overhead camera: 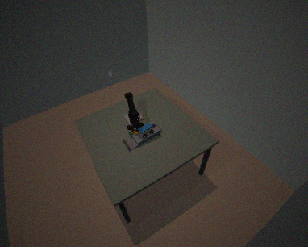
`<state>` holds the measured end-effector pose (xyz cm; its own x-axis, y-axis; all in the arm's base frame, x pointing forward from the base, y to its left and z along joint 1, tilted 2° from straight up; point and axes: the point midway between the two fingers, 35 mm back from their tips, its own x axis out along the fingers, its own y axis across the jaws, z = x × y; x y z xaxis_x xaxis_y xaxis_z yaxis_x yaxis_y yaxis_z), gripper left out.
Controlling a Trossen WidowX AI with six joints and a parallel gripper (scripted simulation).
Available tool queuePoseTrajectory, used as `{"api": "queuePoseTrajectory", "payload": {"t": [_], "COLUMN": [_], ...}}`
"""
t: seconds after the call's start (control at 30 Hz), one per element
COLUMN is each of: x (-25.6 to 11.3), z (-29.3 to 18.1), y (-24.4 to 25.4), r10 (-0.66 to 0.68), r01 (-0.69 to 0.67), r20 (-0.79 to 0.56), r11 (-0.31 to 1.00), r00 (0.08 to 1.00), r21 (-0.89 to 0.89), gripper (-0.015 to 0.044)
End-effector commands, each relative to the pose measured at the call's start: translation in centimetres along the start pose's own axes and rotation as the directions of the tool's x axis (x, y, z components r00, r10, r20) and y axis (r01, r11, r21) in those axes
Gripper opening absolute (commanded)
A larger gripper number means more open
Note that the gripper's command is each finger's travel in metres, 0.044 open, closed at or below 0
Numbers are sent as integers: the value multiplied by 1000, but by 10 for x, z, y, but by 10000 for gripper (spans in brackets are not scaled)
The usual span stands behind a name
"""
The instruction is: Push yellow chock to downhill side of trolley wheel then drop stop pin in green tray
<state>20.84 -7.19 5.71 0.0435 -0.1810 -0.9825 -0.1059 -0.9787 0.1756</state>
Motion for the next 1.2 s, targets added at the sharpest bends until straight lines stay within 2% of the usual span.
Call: {"api": "queuePoseTrajectory", "payload": {"t": [0.0, 0.53, 0.73, 0.9, 1.1, 1.17], "x": [3, 7, 5, 4, -18, -22], "z": [2, 4, 1, 1, 4, 5], "y": [-2, -6, -6, -6, -3, -2], "r10": [5, 4, -1, 0, 4, 4], "r01": [-5, -4, 1, 0, -4, -4], "r20": [4, 5, -1, 0, 4, 4], "r11": [1000, 1000, 1000, 1000, 1000, 1000], "r00": [1000, 1000, 1000, 1000, 1000, 1000], "r21": [3, 3, -1, -1, 3, 3], "gripper": [190, 190, 340, 340, 340, 393]}}
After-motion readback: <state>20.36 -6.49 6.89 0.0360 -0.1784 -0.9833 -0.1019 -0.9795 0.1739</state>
